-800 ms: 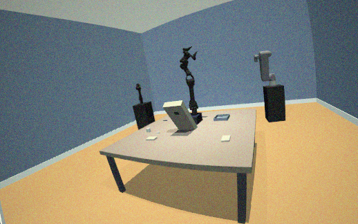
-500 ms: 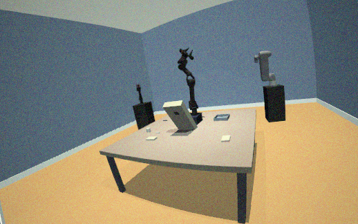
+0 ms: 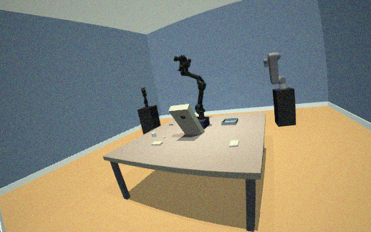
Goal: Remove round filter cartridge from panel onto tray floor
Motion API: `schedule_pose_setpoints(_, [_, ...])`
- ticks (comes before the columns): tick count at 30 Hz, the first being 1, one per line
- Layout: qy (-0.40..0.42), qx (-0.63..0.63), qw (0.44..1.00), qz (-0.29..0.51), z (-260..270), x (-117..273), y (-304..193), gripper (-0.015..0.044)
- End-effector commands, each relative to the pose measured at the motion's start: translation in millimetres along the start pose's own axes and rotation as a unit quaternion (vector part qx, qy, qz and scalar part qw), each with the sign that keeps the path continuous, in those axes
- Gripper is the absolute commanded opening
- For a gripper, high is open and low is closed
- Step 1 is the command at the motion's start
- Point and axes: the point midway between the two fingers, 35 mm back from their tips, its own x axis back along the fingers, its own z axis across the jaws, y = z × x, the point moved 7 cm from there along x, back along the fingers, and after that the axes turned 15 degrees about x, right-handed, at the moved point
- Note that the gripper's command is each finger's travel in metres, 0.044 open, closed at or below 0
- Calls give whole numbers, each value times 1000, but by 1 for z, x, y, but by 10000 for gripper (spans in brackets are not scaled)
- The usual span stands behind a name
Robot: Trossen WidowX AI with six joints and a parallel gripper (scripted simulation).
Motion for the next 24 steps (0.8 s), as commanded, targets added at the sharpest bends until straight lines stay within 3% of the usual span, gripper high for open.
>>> schedule_pose_setpoints(1, [88, -38, 995, 28, 24, 21, 0, 101])
schedule_pose_setpoints(13, [389, -156, 901, 111, 86, 125, 14, 101])
schedule_pose_setpoints(24, [649, -230, 709, 154, 91, 254, 42, 101])
